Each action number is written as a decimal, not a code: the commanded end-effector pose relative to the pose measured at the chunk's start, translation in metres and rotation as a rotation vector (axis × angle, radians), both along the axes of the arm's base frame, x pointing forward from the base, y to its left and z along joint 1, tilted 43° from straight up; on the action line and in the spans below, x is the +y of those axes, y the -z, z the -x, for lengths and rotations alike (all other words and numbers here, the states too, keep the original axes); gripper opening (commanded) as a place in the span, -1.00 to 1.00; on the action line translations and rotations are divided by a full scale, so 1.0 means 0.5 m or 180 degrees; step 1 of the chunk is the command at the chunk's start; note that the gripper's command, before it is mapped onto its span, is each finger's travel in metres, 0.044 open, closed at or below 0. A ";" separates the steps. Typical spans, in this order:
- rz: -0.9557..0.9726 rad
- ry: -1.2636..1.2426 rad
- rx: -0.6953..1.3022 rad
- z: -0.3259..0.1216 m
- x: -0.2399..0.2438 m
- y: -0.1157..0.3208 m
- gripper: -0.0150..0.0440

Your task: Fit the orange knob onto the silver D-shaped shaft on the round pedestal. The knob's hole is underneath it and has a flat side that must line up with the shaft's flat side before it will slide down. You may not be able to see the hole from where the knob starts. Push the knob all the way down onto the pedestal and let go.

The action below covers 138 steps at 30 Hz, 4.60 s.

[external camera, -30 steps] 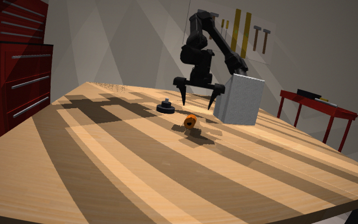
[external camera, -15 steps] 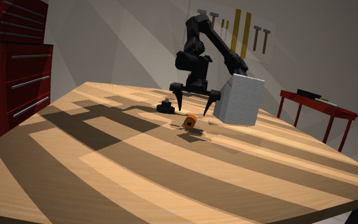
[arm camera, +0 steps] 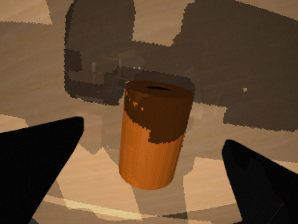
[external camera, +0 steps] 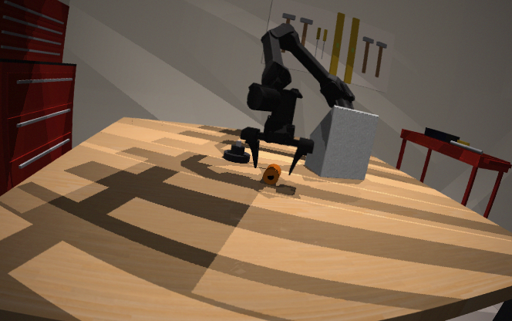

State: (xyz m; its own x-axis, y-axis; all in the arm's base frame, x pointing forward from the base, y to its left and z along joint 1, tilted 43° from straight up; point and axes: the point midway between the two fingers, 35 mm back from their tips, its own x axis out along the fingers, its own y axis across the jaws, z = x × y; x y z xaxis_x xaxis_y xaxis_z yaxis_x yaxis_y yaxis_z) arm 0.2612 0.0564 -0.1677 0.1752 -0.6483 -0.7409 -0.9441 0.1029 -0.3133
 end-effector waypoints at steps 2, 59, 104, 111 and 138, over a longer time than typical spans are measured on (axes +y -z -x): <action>0.0021 -0.0007 0.0015 0.000 -0.013 0.011 1.00; -0.0240 0.1102 -0.0962 0.002 -0.005 0.002 0.12; -0.0853 0.3687 -0.3240 0.002 -0.005 0.002 0.12; -0.0960 0.4139 -0.3637 0.002 -0.005 0.002 0.12; -0.1391 0.5943 -0.5229 0.002 -0.005 0.002 0.12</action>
